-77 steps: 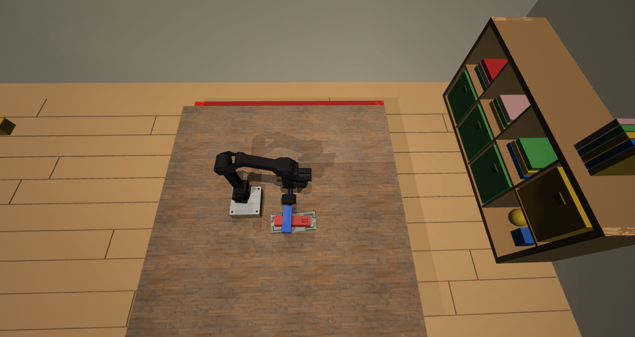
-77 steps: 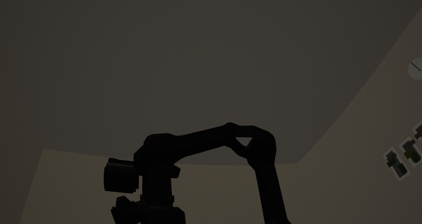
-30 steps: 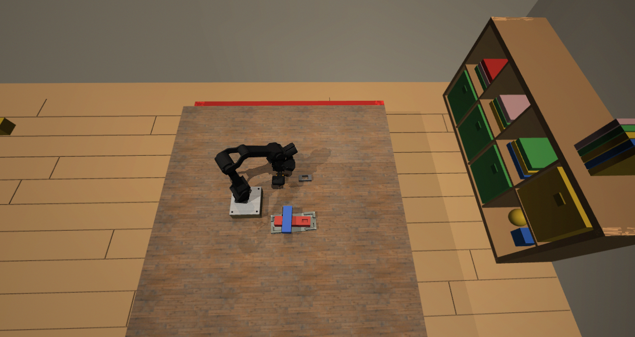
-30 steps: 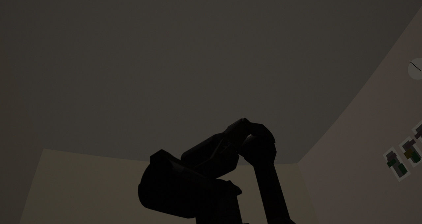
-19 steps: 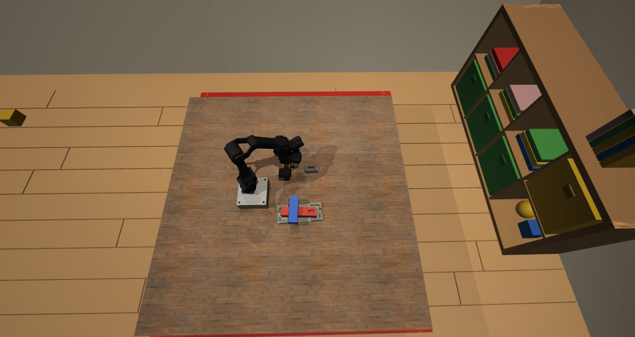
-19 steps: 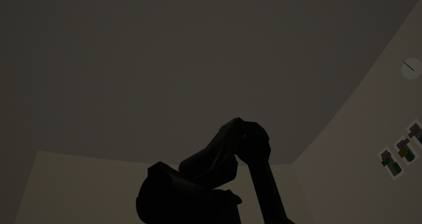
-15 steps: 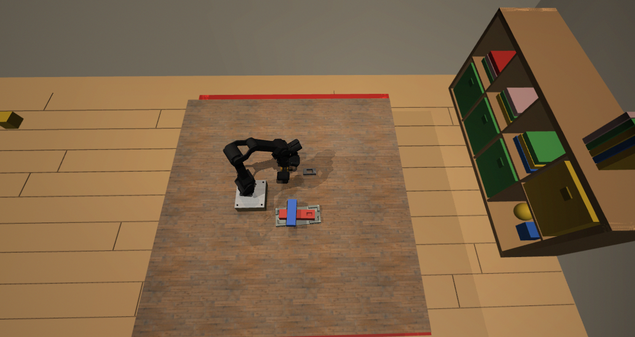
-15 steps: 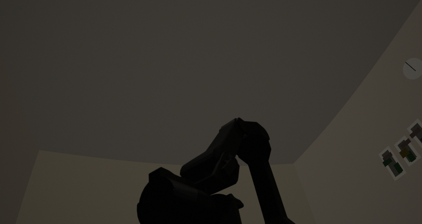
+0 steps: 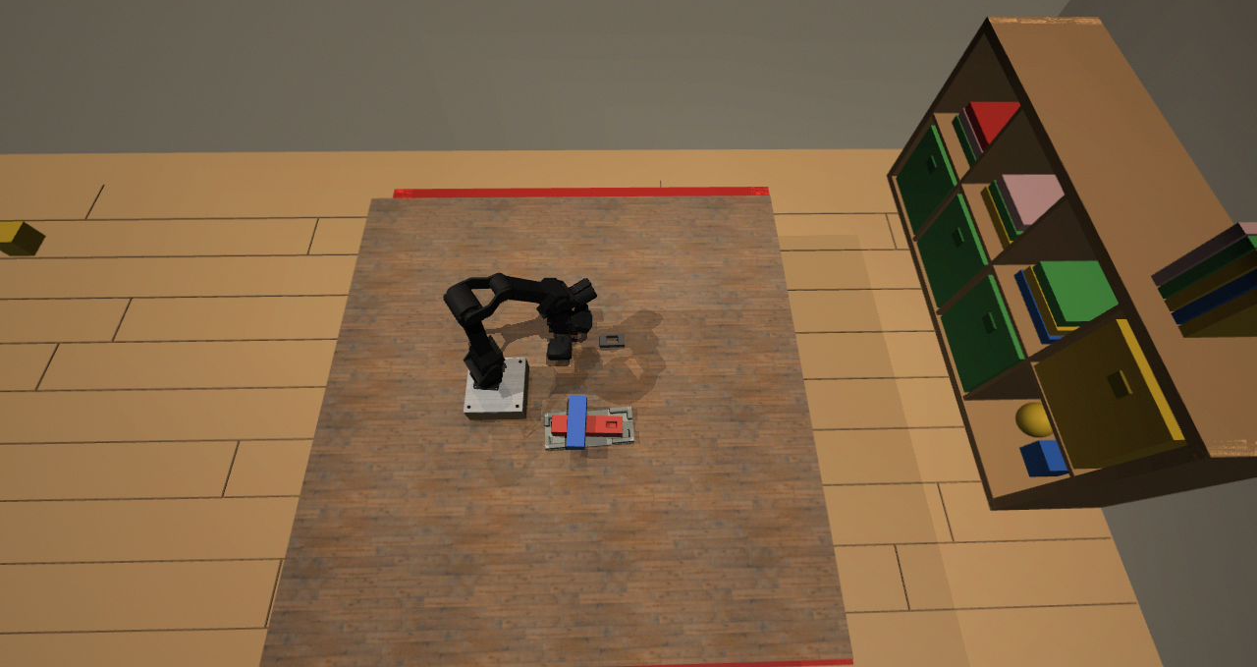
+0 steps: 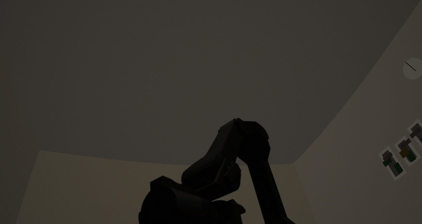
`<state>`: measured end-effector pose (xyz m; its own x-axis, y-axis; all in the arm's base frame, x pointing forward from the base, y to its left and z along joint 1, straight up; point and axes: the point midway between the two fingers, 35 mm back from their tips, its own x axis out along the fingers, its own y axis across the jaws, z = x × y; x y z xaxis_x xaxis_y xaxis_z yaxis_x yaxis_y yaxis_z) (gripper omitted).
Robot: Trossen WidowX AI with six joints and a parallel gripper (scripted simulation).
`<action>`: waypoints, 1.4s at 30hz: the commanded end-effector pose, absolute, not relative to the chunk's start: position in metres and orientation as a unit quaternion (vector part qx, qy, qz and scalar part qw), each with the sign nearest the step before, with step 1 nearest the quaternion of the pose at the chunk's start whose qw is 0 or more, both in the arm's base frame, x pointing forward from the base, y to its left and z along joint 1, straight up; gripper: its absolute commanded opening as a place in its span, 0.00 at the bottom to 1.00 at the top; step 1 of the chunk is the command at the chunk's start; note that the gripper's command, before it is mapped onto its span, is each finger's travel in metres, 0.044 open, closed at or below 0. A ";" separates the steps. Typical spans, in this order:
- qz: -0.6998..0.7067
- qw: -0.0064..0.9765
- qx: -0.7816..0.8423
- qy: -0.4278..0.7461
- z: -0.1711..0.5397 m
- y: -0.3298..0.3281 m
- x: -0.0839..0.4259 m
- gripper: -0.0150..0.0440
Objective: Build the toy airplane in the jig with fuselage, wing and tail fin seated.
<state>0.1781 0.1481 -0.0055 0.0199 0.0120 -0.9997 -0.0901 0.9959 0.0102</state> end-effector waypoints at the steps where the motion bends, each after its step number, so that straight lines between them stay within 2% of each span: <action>1: 0.034 0.712 -0.025 0.701 -0.006 0.148 0.177 0.47; 3: 0.034 0.712 -0.025 0.701 -0.006 0.148 0.177 0.38; 10: 0.034 0.712 -0.025 0.701 -0.006 0.148 0.177 0.30; 11: 0.034 0.712 -0.025 0.701 -0.006 0.148 0.177 0.25; 42: 0.034 0.712 -0.026 0.700 0.074 0.153 0.183 0.25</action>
<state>0.1828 0.1523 0.0647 0.0119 0.0069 -0.9999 -0.0893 0.9960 0.0058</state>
